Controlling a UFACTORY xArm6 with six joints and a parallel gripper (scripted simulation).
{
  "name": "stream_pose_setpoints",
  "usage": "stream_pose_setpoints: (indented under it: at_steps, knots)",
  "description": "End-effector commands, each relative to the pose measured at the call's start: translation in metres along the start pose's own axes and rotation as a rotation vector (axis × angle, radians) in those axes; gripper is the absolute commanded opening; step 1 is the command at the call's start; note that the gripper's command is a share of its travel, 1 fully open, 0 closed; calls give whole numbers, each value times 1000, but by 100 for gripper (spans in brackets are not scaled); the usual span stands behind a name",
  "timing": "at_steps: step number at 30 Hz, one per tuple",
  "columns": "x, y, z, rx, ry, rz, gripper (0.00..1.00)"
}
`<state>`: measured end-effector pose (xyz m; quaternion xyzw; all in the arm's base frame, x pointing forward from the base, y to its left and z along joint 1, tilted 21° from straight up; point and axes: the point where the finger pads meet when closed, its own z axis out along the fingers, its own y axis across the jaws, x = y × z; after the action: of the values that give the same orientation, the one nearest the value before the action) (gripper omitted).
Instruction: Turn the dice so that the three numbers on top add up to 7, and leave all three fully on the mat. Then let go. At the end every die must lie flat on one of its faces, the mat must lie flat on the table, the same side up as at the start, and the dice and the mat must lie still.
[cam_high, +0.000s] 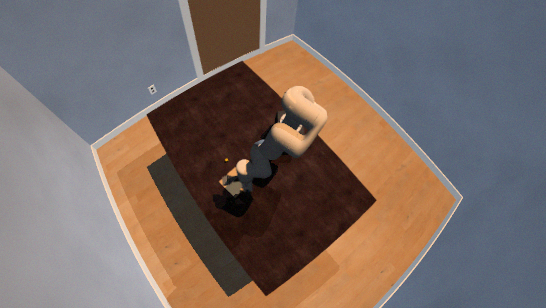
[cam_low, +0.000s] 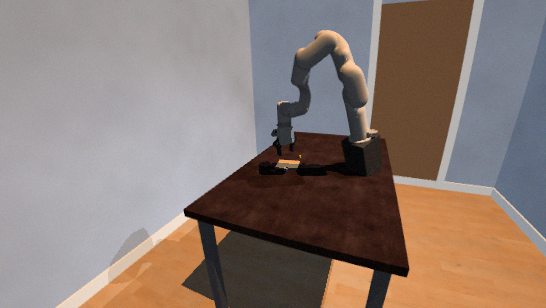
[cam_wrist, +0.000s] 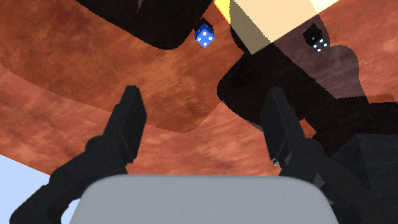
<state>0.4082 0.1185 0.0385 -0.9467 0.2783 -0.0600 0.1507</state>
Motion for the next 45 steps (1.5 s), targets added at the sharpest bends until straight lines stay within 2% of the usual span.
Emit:
stream_pose_setpoints:
  at_steps: [1,4,6,9,21,31,32,45]
  knots:
    - [2,-2,5,38,2,-161,100]
    - [2,-2,8,38,4,-263,100]
    - [2,-2,8,38,4,-263,100]
    - [2,-2,13,36,7,-404,100]
    - [3,-2,26,31,13,-753,100]
    - [3,-2,29,29,15,-838,100]
    - [3,-2,29,29,15,-838,31]
    - [3,-2,29,29,15,-838,31]
